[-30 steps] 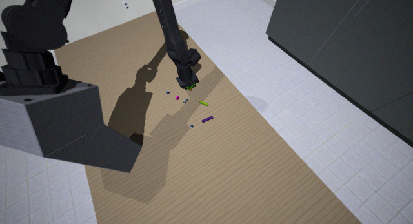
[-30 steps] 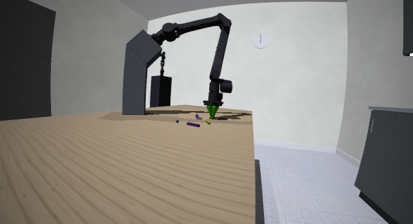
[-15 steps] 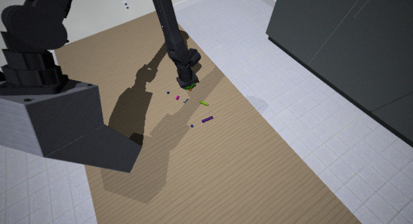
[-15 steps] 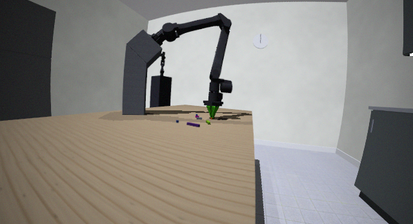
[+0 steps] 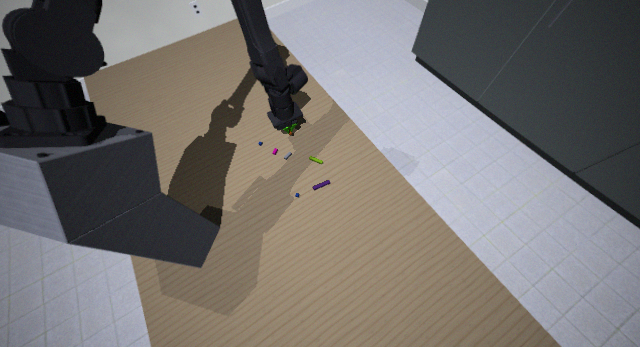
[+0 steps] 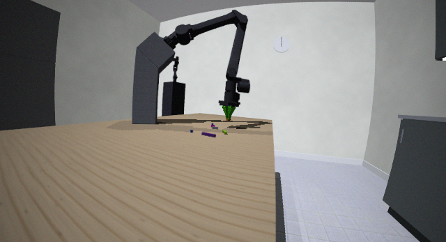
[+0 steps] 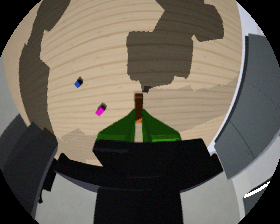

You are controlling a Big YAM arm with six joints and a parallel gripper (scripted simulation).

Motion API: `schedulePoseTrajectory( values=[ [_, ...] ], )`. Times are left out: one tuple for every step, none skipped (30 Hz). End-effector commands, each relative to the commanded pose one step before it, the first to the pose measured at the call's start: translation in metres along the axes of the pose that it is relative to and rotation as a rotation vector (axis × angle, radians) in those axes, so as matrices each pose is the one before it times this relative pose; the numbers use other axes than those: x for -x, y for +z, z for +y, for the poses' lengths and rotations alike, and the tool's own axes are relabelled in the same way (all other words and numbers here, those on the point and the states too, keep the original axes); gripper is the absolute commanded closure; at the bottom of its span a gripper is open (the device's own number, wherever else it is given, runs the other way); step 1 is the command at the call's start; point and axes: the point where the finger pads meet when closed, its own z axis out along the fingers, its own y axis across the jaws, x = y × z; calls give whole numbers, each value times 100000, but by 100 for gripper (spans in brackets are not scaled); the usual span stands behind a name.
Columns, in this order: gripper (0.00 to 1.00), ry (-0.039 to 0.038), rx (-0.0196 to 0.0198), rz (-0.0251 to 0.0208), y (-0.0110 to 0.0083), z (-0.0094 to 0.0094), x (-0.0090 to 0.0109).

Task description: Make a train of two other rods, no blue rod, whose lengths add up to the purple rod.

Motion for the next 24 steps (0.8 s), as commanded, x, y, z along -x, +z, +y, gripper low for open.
schedulePoseTrajectory(
  values=[
    [96,158,-2825,292,-4161,-1528,-482],
    [96,-17,-41,-17,-629,-13,10],
    [96,-16,-37,-16,-551,-14,9],
    [96,-14,-32,-13,-464,-12,8],
    [96,-11,-27,-11,-370,-11,7],
    [96,-9,-20,-8,-274,-8,5],
    [96,-6,-17,2,-183,-6,2],
    [96,-3,-51,95,-103,-10,-15],
    [96,-1,-22,41,-42,-4,-7],
    [96,0,0,0,0,0,0],
    [96,0,0,0,0,0,0],
    [96,206,3857,969,1220,1637,-446],
    [96,-3,-15,35,0,-2,-5],
    [96,1,-11,24,0,-2,-4],
    [96,93,-155,-69,3,-101,44],
    [96,74,-256,-115,5,-167,73],
    [96,-21,-175,-78,4,-114,50],
    [96,-89,-262,-118,1,-80,36],
    [96,497,-87,-58,5,11,20],
    [96,1861,-146,-188,29,167,80],
    [96,1007,-628,-607,74,189,290],
    [96,2472,330,-173,106,442,282],
    [96,4426,-44,155,15,346,-70],
    [96,5728,38,36,14,460,-83]
  ],
)
